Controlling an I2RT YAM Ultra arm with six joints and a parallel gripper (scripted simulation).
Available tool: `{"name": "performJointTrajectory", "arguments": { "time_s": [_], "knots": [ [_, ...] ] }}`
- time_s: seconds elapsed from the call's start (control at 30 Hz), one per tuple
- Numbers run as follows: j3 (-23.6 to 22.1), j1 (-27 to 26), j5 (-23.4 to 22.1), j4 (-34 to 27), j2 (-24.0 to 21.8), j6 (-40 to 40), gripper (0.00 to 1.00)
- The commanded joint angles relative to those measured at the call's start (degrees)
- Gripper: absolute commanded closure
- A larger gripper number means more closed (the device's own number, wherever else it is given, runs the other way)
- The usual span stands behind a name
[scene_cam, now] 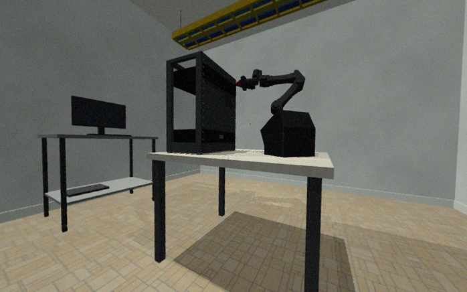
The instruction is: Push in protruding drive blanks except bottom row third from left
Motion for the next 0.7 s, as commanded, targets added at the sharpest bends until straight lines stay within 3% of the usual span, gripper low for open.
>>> {"name": "performJointTrajectory", "arguments": {
  "time_s": [0.0,0.3,0.67],
  "knots": [
    [-1.58,1.35,0.78,-2.2,-3.53,-1.12,1.0],
    [-3.9,5.91,4.79,-6.39,-10.51,-2.86,1.0],
    [-5.91,17.86,15.19,-9.32,-18.29,-7.4,1.0]
  ]
}}
